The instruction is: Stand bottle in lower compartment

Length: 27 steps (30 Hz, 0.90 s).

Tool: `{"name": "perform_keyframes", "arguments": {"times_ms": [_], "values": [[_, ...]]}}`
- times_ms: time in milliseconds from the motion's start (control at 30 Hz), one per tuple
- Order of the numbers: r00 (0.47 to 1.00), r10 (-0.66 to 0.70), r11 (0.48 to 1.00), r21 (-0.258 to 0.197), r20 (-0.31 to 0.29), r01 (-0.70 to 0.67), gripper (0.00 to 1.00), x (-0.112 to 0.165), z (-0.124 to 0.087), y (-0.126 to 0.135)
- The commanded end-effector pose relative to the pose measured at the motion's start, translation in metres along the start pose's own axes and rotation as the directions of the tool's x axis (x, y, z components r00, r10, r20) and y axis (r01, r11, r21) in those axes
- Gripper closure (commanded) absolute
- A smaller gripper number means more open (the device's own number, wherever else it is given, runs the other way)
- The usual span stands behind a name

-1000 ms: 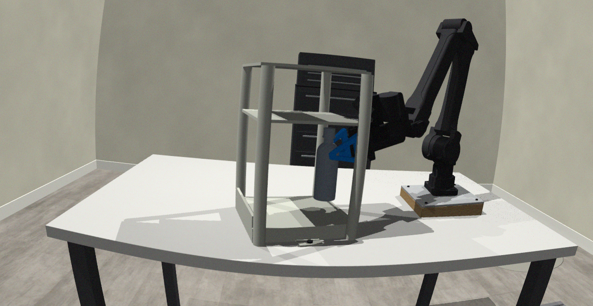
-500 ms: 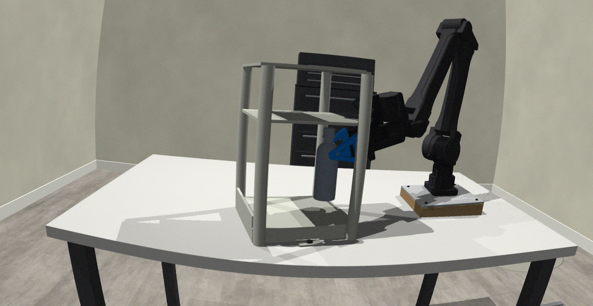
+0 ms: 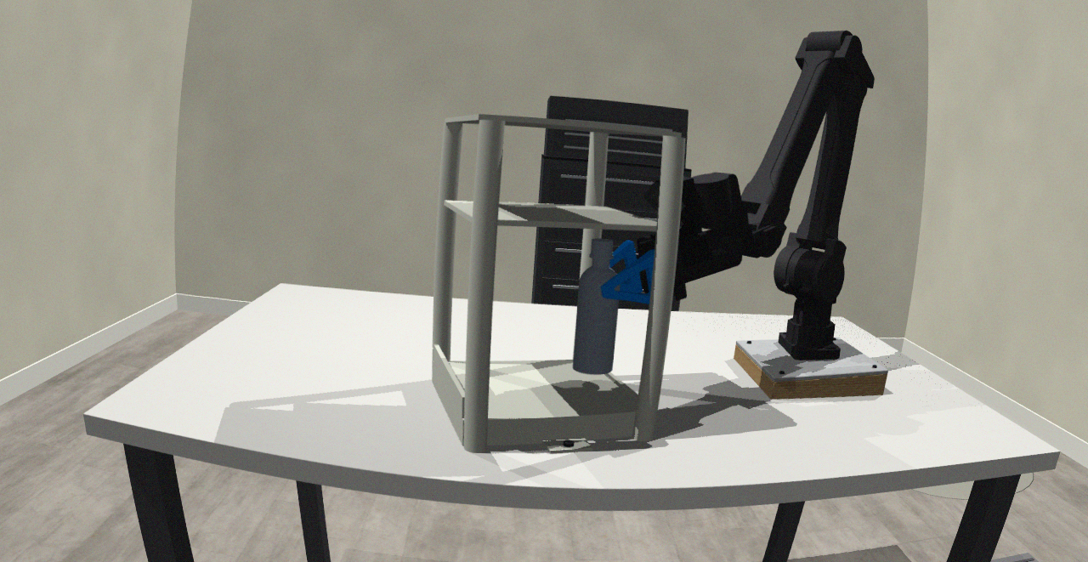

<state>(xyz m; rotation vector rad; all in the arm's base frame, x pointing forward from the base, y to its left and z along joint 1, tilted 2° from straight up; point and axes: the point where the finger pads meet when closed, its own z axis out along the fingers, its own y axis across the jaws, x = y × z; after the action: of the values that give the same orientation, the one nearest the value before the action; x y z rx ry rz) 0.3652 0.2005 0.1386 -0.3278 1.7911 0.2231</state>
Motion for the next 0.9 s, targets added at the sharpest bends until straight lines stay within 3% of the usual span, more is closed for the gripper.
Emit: {"name": "perform_keyframes", "arguments": {"times_ms": [0,867], "values": [[0.998,0.010,1.000,-0.002,0.065,-0.010,0.63,-0.0267,0.0114,0.0030],[0.998,0.007,1.000,0.000,0.055,-0.007,0.63,-0.0169,0.0065,0.0006]]}}
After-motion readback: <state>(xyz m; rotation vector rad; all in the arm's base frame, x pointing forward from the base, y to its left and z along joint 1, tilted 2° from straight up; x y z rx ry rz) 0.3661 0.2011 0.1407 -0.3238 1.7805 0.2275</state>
